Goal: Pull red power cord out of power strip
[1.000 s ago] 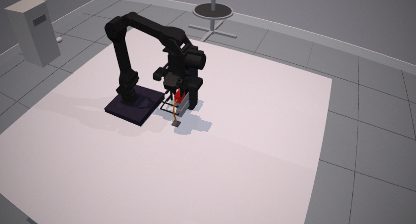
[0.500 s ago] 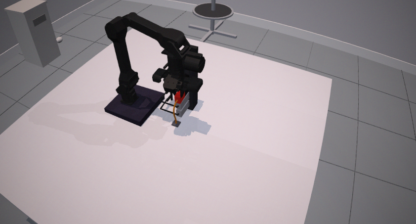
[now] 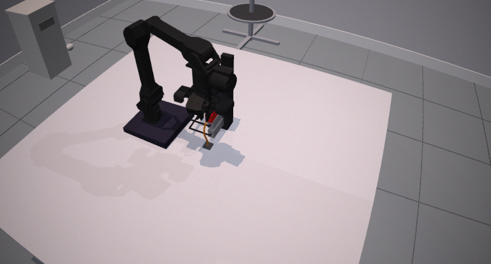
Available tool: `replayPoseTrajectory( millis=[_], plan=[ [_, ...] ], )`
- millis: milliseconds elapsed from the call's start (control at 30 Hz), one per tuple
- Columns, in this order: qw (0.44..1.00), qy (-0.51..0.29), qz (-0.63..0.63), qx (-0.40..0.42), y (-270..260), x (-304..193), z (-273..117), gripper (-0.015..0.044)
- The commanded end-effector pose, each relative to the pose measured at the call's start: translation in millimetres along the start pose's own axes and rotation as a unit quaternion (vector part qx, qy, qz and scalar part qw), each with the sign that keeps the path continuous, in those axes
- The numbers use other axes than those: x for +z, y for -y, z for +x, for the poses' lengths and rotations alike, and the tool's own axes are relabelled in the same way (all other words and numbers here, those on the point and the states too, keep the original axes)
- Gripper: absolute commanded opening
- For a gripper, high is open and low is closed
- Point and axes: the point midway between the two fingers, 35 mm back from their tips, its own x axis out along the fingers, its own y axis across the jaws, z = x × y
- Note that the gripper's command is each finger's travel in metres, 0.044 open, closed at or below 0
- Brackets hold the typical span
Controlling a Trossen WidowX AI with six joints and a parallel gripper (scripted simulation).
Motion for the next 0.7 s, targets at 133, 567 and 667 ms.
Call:
replayPoseTrajectory(
  millis=[133,567,667],
  plan=[
    [1.000,0.000,0.000,0.000,0.0,0.0,0.0,0.0131],
    [1.000,0.000,0.003,0.003,0.0,0.6,-8.4,0.0160],
    [1.000,0.000,0.004,0.004,0.1,0.7,-9.9,0.0160]
  ],
)
